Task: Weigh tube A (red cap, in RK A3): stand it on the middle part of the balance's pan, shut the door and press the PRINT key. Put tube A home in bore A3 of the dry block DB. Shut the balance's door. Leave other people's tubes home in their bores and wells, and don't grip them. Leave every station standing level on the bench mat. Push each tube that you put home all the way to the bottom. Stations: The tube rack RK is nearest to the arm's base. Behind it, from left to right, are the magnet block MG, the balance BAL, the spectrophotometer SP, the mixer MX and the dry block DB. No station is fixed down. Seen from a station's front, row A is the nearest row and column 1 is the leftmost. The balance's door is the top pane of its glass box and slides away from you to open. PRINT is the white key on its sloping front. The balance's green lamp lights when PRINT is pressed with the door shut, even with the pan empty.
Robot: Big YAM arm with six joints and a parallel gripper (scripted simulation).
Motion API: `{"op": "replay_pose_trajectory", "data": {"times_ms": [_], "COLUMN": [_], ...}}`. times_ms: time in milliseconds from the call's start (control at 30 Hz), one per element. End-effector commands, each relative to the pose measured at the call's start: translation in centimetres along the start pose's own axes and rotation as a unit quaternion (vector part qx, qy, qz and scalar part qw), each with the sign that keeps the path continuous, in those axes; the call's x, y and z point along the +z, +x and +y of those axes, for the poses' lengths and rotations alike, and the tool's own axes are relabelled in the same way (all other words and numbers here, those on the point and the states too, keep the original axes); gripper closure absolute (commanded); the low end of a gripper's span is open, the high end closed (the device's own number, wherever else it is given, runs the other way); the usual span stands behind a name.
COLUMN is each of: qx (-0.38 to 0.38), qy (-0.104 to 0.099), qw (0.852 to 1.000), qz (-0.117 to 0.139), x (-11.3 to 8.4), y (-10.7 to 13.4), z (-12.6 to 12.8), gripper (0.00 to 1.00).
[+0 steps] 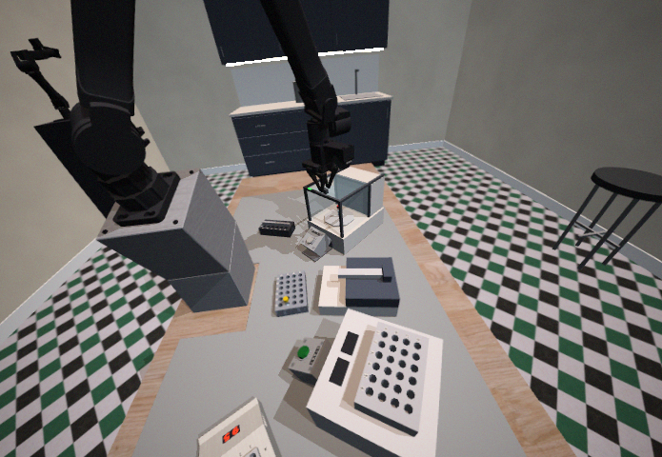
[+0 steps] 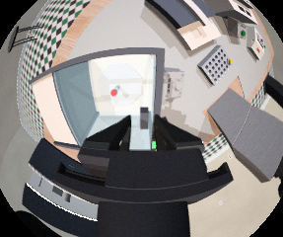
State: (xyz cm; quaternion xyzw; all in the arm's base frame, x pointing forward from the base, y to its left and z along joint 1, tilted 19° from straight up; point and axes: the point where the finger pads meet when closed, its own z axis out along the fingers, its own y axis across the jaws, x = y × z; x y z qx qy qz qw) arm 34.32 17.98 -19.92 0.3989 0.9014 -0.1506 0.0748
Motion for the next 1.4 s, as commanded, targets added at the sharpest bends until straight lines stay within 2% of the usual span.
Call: {"op": "replay_pose_trajectory", "data": {"times_ms": [0,900,933,1367], "qx": [0.002,0.002,0.002,0.002], "qy": [-0.010,-0.010,-0.010,-0.010], "qw": [1.000,1.000,1.000,1.000], "qz": [-0.002,-0.002,-0.002,-0.002], "x": [-0.48,-0.48,-0.48,-0.48], "y": [-0.25,-0.25,-0.25,-0.25], "z": [0.93,0.93,0.93,0.93], "gripper": [0.70,0.70,0.94,0.94]}}
